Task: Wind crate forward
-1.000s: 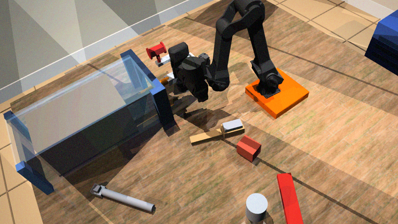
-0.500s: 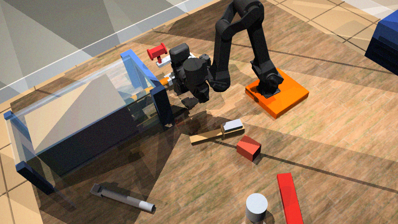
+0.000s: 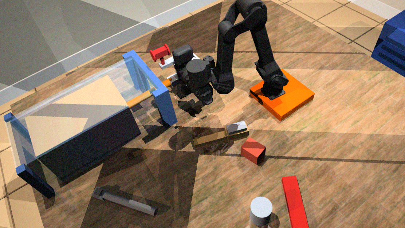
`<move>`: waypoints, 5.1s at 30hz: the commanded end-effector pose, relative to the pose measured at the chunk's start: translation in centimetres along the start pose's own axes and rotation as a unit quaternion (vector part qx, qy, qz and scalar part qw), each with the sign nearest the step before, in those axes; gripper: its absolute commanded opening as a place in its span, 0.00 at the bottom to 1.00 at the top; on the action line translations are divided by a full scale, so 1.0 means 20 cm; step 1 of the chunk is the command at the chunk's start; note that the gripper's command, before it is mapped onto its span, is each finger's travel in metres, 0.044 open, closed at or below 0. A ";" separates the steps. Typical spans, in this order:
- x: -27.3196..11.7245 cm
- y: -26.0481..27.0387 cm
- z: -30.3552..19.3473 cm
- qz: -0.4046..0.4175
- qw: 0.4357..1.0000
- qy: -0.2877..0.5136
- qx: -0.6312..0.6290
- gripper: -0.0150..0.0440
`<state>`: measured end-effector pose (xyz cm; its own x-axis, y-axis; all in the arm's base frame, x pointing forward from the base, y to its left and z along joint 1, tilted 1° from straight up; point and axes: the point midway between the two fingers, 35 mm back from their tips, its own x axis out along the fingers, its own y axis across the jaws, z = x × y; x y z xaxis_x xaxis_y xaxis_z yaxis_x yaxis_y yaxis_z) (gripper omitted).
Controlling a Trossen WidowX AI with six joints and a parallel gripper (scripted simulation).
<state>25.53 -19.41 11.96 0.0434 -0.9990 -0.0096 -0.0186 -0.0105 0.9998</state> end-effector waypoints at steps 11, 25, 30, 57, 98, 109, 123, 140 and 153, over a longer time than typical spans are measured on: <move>0.01 -0.01 -0.01 0.001 1.000 0.000 0.002 0.25; 0.01 -0.02 -0.01 0.001 1.000 -0.001 0.002 0.25; 0.01 -0.03 -0.01 0.001 1.000 -0.002 0.002 0.25; 0.01 -0.05 -0.01 0.000 1.000 -0.002 -0.002 0.66; 0.01 -0.05 -0.01 0.000 1.000 -0.002 -0.002 0.66; 0.01 -0.05 -0.01 0.000 1.000 -0.002 -0.002 0.66; 0.01 -0.05 -0.01 0.000 1.000 -0.002 -0.002 0.66; 0.01 -0.05 -0.01 0.000 1.000 -0.002 -0.002 0.66; 0.01 -0.07 -0.01 -0.001 1.000 -0.002 -0.003 0.66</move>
<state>25.69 -19.55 10.79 0.0386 -0.9992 -0.0103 -0.0146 -0.0109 0.9998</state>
